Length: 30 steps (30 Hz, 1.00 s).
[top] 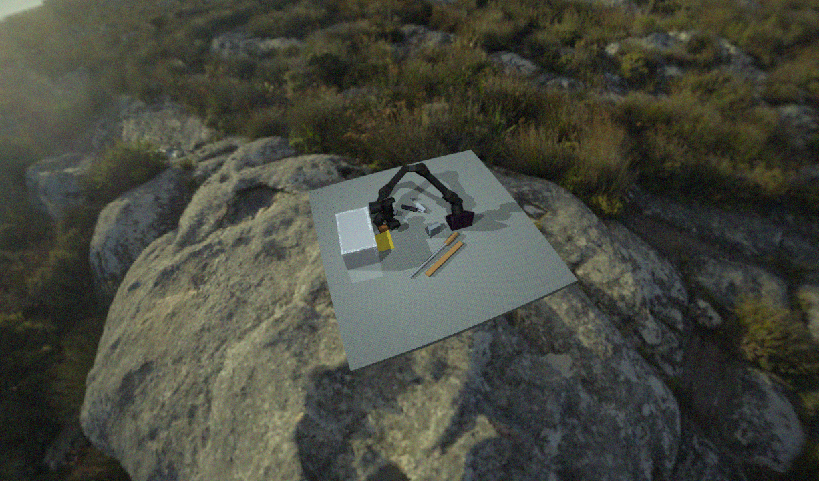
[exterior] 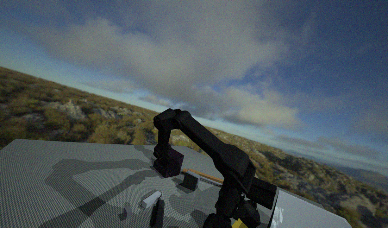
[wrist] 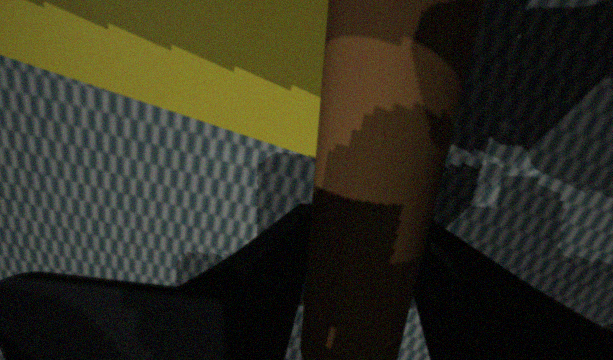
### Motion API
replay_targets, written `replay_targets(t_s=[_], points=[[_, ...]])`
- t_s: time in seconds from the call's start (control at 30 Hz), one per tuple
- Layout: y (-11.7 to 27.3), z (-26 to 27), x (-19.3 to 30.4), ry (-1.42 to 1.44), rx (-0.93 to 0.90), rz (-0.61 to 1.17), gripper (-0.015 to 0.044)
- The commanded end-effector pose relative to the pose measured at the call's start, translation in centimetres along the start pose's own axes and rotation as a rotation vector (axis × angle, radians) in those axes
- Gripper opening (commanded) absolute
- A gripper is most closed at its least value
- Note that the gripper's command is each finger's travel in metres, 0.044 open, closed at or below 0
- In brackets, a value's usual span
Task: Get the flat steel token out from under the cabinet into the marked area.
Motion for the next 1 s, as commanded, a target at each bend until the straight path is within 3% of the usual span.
replay_targets(t_s=[0.0,0.97], points=[[-0.09,0.05,-0.20,-0.007,0.001,-0.002,0.0000],[-0.22,0.03,0.19,-0.006,0.001,-0.002,0.0000]])
Point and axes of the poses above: the point midway between the two fingers, 35 mm back from their tips, its own y axis back along the fingers, its own z axis across the jaws, x = y × z, the point moved 7 cm from there along y, back along the fingers, and after that the axes turned 13 degrees about -y, right-handed, at the moved point
